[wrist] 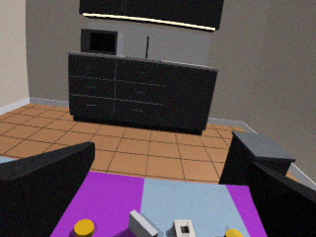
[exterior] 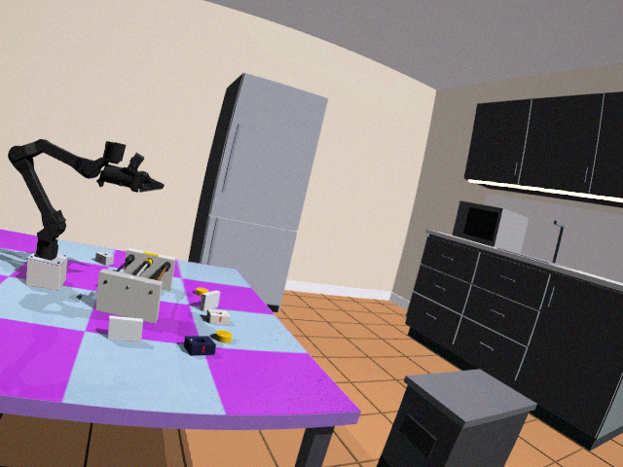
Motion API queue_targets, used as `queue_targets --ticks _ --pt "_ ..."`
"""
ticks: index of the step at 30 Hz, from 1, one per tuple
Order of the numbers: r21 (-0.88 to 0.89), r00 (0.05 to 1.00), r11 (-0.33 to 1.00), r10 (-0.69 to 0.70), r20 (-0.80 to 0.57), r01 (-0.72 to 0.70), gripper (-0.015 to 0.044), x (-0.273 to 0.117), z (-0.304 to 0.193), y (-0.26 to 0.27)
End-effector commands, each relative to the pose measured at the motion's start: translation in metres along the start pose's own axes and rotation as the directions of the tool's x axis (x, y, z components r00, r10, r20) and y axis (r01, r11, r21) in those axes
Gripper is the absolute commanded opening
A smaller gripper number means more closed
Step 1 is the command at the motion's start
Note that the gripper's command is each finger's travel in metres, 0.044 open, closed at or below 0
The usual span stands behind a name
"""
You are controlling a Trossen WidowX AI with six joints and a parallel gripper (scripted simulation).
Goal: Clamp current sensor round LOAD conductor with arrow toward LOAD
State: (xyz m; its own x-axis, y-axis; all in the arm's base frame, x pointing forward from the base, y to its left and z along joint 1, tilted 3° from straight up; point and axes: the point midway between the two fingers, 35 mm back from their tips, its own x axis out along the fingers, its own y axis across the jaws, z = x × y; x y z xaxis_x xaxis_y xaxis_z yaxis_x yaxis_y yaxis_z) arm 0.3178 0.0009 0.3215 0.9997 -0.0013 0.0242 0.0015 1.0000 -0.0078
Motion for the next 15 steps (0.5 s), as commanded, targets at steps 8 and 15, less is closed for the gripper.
queue_targets --ticks 8,15 --pt "0.008 0.732 0.958 0.225 -0.643 -0.287 0.044 0.026 -0.106 0.107" --pt "-0.002 0.4 0.896 0.197 -0.895 -0.445 0.044 -0.006 -0.158 0.16"
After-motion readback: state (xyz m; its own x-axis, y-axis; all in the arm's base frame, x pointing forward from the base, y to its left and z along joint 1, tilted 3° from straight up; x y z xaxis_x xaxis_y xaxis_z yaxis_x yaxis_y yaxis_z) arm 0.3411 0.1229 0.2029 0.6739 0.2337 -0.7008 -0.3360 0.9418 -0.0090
